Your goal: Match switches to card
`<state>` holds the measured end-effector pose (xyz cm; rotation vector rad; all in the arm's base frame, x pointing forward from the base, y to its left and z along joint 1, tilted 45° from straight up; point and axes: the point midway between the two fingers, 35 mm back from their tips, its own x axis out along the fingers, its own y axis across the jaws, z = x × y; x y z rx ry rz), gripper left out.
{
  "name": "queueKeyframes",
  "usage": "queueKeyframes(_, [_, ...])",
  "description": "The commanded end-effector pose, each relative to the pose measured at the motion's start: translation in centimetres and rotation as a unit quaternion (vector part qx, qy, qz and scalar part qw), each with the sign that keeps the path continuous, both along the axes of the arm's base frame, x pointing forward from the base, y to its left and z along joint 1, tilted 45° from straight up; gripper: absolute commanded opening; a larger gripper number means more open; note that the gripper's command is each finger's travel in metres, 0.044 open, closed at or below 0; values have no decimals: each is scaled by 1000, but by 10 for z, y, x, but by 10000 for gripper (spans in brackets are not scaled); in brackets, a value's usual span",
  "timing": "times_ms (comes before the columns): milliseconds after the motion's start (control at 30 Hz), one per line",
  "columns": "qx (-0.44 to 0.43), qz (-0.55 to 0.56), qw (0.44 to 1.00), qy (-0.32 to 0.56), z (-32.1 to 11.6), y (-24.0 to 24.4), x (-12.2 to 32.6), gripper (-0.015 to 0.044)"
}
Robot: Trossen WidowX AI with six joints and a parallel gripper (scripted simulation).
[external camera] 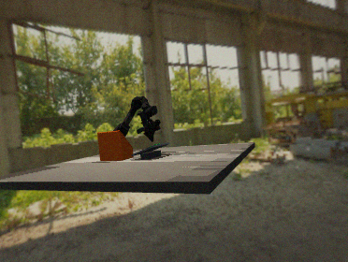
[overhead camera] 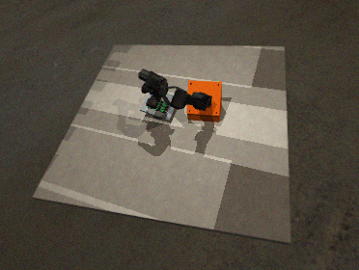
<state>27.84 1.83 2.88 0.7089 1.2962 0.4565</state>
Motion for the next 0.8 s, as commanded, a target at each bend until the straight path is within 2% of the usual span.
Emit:
queueKeyframes(0, [0,0,1000,2,-7,6,2,0])
queueKeyframes(767, [0,0,1000,2,-18,16,5,0])
